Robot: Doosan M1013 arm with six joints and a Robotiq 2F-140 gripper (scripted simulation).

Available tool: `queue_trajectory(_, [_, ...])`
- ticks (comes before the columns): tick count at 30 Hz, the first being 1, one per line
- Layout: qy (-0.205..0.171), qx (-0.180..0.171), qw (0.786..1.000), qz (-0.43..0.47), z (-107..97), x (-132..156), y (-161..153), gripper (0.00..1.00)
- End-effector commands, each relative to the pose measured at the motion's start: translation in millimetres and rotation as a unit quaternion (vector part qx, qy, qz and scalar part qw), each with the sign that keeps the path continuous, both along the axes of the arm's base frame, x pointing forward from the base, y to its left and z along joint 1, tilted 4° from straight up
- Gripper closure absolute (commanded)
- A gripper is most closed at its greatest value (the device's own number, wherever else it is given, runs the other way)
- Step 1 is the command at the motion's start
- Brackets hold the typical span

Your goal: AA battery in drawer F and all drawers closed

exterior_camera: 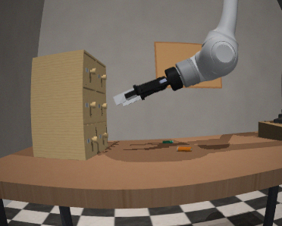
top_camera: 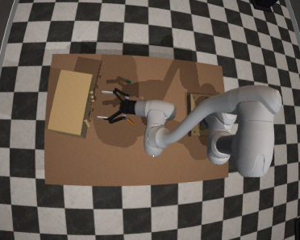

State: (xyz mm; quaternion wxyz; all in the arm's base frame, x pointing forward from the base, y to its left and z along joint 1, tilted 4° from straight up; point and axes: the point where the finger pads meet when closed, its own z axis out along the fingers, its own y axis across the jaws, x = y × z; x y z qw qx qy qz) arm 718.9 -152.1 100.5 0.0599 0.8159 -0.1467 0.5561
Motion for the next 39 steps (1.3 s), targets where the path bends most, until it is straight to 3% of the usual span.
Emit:
queue_trajectory(1, [0.017, 0.006, 1.000, 0.001, 2.8, -2.2, 0.6, 0.00])
queue_trajectory(6, [0.098, 0.032, 0.995, 0.007, 16.6, -16.2, 4.3, 0.00])
queue_trajectory(12, [0.246, 0.079, 0.966, 0.017, 45.1, -43.2, 12.6, 0.00])
queue_trajectory(14, [0.280, 0.090, 0.956, 0.019, 55.8, -54.5, 13.7, 0.00])
queue_trajectory(16, [0.280, 0.090, 0.956, 0.019, 55.8, -54.5, 13.7, 0.00])
queue_trajectory(17, [0.332, 0.107, 0.937, 0.022, 61.1, -60.5, 14.8, 0.00])
queue_trajectory(22, [0.419, 0.134, 0.898, 0.027, 85.1, -84.1, 20.9, 0.00])
queue_trajectory(28, [0.526, 0.169, 0.833, 0.036, 98.7, -97.0, 24.2, 0.00])
queue_trajectory(39, [0.536, 0.173, 0.826, 0.037, 99.6, -97.7, 24.3, 0.00])
